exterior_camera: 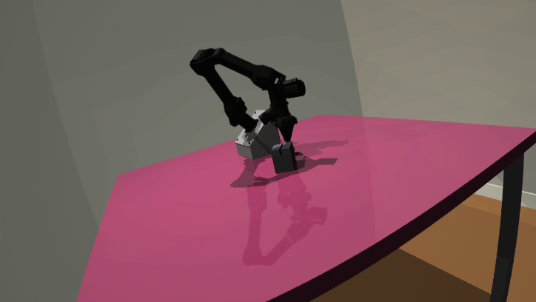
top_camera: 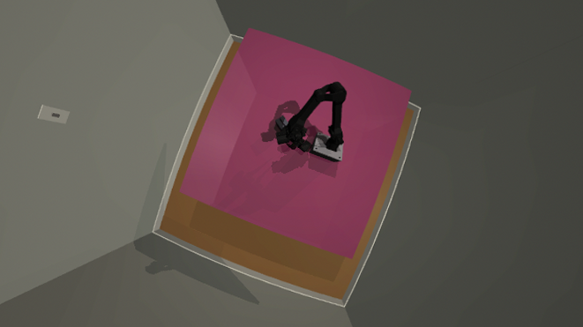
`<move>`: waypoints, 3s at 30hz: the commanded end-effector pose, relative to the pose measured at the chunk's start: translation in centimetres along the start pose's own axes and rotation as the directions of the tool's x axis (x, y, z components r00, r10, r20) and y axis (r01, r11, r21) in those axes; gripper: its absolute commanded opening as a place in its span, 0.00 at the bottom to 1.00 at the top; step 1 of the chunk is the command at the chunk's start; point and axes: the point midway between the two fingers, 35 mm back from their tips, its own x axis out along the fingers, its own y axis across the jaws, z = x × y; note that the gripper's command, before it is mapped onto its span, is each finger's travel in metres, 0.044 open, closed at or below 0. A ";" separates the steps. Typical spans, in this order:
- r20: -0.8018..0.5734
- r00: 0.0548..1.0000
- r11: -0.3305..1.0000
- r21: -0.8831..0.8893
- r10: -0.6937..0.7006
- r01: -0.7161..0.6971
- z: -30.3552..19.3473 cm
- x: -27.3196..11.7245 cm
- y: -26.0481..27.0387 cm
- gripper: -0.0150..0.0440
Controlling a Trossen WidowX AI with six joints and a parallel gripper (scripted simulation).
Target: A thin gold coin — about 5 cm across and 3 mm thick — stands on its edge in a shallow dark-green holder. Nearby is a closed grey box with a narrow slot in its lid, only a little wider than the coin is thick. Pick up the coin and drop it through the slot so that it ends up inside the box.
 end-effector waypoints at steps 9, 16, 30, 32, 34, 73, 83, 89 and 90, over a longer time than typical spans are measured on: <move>0.011 1.000 1.000 -0.011 -0.007 0.007 0.1 2.1 -0.3 0.53; 0.012 1.000 1.000 -0.011 -0.006 0.006 0.2 3.2 -0.3 0.53; 0.014 1.000 1.000 -0.011 -0.006 0.006 0.3 4.5 -0.4 0.35; 0.014 1.000 1.000 -0.011 -0.006 0.006 0.3 4.5 -0.4 0.29; 0.014 1.000 1.000 -0.011 -0.006 0.006 0.3 4.5 -0.4 0.27; 0.008 1.000 1.000 -0.013 -0.008 0.008 -0.2 -2.6 -0.1 0.25; 0.011 1.000 1.000 -0.011 -0.008 0.008 0.1 -5.0 -0.3 0.25; 0.011 1.000 0.991 -0.133 -0.008 0.009 0.0 -5.0 -0.2 0.25; 0.011 1.000 0.986 -0.167 -0.008 0.009 0.0 -5.0 -0.2 0.25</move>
